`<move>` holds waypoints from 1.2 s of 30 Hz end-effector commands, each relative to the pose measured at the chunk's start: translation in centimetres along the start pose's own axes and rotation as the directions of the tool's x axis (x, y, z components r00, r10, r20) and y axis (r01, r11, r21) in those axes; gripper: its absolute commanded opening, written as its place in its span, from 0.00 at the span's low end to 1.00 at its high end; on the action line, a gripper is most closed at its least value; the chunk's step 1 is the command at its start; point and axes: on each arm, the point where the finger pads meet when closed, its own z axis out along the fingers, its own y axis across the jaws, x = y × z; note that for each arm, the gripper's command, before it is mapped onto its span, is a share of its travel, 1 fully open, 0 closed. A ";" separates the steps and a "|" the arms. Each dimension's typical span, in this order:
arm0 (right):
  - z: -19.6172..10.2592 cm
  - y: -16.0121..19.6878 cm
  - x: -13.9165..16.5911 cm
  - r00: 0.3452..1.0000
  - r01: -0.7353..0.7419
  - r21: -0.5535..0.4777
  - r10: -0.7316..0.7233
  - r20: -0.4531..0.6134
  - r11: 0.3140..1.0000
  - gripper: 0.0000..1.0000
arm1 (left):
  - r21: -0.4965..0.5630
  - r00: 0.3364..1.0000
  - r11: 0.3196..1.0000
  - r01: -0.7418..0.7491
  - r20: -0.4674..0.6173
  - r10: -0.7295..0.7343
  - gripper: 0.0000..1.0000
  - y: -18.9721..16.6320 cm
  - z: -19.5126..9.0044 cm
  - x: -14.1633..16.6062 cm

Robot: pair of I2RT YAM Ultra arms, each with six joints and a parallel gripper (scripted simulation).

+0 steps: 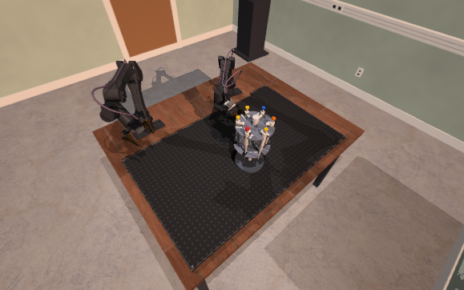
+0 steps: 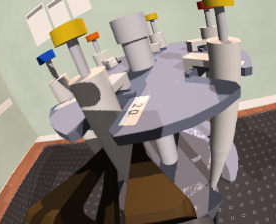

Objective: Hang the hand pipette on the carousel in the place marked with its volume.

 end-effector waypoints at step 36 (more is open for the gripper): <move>-0.3 -0.4 -0.7 1.000 0.014 0.006 -0.014 0.026 1.000 1.00 | -0.002 0.999 0.999 0.040 0.020 -0.040 0.50 0.2 -2.9 -1.0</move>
